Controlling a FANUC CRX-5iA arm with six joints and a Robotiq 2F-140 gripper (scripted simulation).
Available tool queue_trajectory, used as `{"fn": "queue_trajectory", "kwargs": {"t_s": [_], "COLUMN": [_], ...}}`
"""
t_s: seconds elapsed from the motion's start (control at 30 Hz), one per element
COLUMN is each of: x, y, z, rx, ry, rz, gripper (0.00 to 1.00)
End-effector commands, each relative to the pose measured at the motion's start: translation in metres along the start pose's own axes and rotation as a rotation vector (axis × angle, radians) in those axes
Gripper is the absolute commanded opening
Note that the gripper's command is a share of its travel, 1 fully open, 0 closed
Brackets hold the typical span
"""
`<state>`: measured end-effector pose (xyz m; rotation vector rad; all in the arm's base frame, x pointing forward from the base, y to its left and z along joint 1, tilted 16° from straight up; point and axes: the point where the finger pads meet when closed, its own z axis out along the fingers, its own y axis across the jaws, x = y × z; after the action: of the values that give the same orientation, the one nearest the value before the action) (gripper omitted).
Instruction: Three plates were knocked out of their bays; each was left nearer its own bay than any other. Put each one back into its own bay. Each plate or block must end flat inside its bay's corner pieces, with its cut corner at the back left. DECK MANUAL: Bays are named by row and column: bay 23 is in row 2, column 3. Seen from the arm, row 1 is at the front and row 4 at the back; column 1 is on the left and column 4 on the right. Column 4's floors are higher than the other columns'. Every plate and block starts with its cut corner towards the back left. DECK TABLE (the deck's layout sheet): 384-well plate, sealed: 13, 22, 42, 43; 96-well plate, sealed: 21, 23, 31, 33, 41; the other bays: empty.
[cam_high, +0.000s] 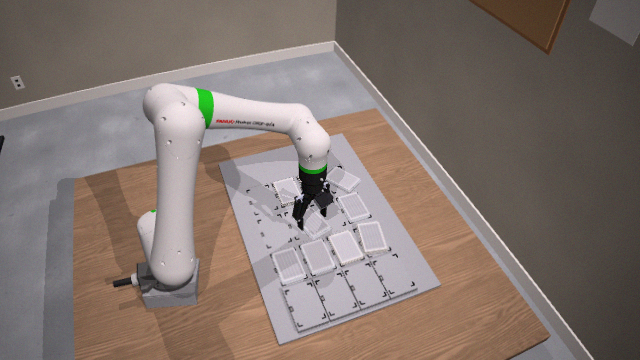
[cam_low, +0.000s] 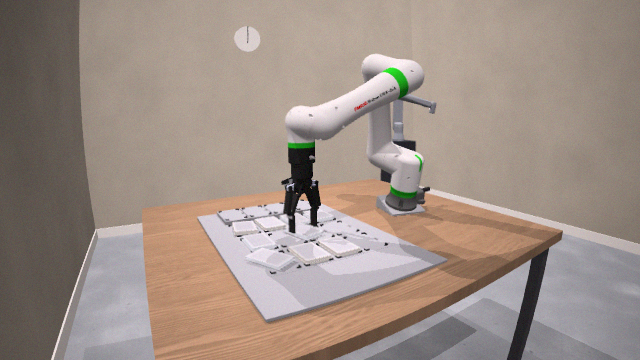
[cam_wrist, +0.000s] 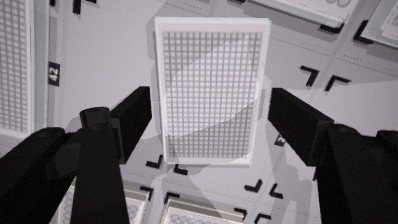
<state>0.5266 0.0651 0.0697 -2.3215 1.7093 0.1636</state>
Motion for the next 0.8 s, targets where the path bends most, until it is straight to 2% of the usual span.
{"fn": "queue_trajectory", "kwargs": {"t_s": [0.0, 0.77], "x": [0.0003, 0.0003], "y": [-0.0006, -0.0006], "z": [0.0032, 0.0085], "rx": [0.002, 0.002], "ry": [0.001, 0.001], "rz": [0.0, 0.0], "gripper": [0.7, 0.68]}}
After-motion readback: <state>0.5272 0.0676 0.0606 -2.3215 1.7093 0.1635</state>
